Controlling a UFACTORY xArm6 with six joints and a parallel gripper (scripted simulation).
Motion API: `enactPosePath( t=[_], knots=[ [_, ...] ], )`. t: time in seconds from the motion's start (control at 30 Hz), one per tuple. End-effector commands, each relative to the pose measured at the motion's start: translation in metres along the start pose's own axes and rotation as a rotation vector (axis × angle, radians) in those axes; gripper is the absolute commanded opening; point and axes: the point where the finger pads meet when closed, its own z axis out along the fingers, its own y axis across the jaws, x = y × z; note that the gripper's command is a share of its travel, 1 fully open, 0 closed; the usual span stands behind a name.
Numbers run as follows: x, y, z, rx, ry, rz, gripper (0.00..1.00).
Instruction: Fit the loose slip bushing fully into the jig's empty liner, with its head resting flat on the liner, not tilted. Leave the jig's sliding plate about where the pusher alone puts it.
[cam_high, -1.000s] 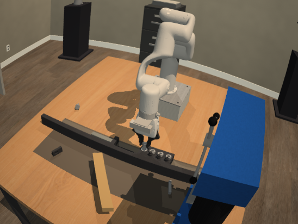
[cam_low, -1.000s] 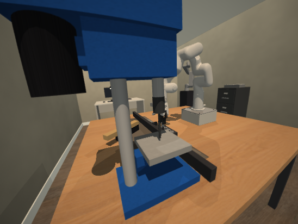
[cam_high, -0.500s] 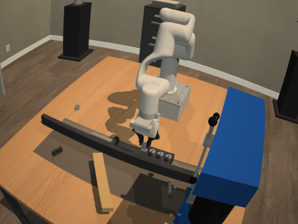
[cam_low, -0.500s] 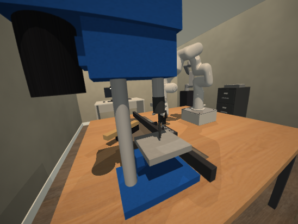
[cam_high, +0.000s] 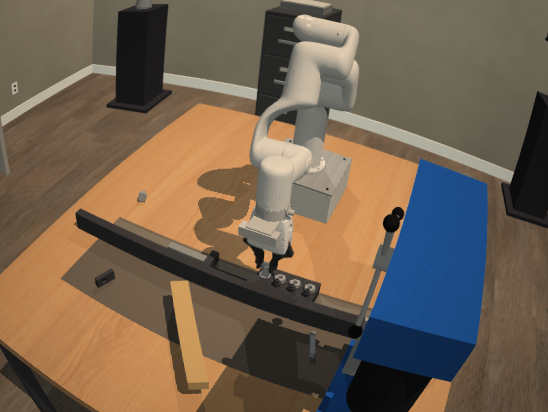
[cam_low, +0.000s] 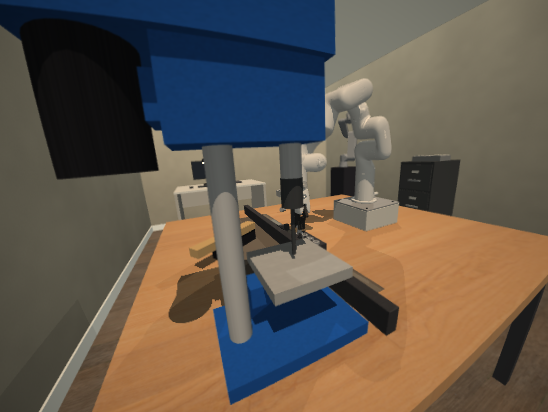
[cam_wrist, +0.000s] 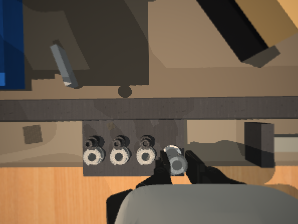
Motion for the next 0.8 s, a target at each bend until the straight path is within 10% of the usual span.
enactPosePath(
  t=[0.0, 0.77],
  knots=[
    [0.0017, -0.0002, -0.0001, 0.001, 0.004, 0.000, 0.26],
    [0.0017, -0.0002, 0.0023, 0.001, 0.004, 0.000, 0.26]
  ],
)
